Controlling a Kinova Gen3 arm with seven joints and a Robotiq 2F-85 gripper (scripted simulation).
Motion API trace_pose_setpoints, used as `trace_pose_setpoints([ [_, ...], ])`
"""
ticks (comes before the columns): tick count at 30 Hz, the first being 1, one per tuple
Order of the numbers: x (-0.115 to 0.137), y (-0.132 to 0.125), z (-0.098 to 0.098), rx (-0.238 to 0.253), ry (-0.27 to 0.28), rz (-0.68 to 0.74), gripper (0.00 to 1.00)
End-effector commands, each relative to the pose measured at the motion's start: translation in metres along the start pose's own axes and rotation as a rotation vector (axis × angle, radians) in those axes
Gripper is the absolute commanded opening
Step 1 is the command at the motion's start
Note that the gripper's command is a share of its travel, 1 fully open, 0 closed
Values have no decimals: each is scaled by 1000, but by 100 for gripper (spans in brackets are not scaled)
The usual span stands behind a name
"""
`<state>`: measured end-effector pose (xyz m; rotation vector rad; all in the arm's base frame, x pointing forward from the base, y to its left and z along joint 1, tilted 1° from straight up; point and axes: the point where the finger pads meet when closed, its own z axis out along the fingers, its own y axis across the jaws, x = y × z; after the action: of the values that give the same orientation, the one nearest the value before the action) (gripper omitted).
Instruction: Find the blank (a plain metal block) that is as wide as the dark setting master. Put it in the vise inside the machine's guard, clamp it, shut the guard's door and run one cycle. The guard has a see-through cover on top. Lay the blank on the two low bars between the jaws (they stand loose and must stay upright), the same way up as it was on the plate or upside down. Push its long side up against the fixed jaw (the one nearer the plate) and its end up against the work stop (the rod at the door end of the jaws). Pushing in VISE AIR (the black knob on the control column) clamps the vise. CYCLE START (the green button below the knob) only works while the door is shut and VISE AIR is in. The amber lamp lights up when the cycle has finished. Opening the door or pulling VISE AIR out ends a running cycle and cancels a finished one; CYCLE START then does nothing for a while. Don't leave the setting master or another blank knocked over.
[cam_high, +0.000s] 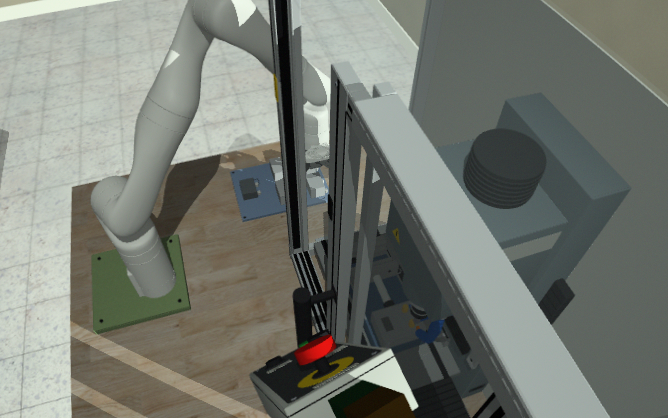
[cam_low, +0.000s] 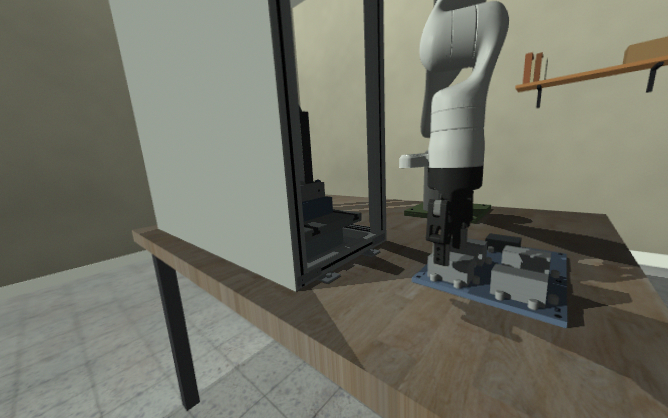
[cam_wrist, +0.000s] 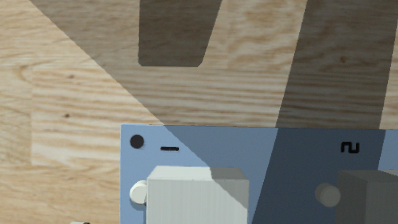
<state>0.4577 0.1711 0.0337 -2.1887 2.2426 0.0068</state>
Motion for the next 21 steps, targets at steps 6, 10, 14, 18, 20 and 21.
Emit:
trace_pose_setpoints([
  [6,0,-1,-1,2,-1,0,10],
  [10,0,-1,-1,2,-1,0,10],
  [14,0,-1,-1,2,-1,0,10],
  [18,0,-1,-2,2,-1,0,10],
  [20,0,-1,-2,2,-1,0,10],
  [21,0,-1,-2,2,-1,0,10],
])
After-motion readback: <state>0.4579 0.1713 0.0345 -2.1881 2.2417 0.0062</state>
